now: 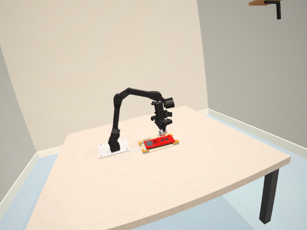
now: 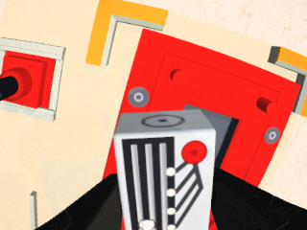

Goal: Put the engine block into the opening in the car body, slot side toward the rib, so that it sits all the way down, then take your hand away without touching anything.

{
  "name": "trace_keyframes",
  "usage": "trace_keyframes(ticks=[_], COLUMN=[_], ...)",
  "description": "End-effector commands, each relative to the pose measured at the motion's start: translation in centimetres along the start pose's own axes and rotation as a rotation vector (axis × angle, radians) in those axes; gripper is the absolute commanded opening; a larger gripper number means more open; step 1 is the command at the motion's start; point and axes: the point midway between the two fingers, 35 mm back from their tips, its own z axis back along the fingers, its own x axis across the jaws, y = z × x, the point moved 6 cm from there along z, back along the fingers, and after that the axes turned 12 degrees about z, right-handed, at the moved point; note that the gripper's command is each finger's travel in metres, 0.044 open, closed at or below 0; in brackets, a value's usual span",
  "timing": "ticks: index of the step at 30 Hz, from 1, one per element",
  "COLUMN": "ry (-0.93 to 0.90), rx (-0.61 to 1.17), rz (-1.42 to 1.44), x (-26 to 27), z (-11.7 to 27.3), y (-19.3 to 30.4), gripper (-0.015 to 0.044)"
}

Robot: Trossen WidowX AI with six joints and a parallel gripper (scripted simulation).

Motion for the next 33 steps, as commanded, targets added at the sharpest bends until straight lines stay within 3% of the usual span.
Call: trace_keyframes(ticks=[1,8,14,33], ry=[-0.006,-0.003,-0.003,-0.003], rx=[0.004,0.005,0.006,0.006], rz=[-0.143,-0.332,-0.354,-0.388], x=[-0.9,-2.2,-2.2,-2.2], z=[-0.6,-1.2,-1.2,-1.2], y=[0.8,1.8,1.8,1.8], gripper=[0.0000,0.0000,0.0157,0.0160])
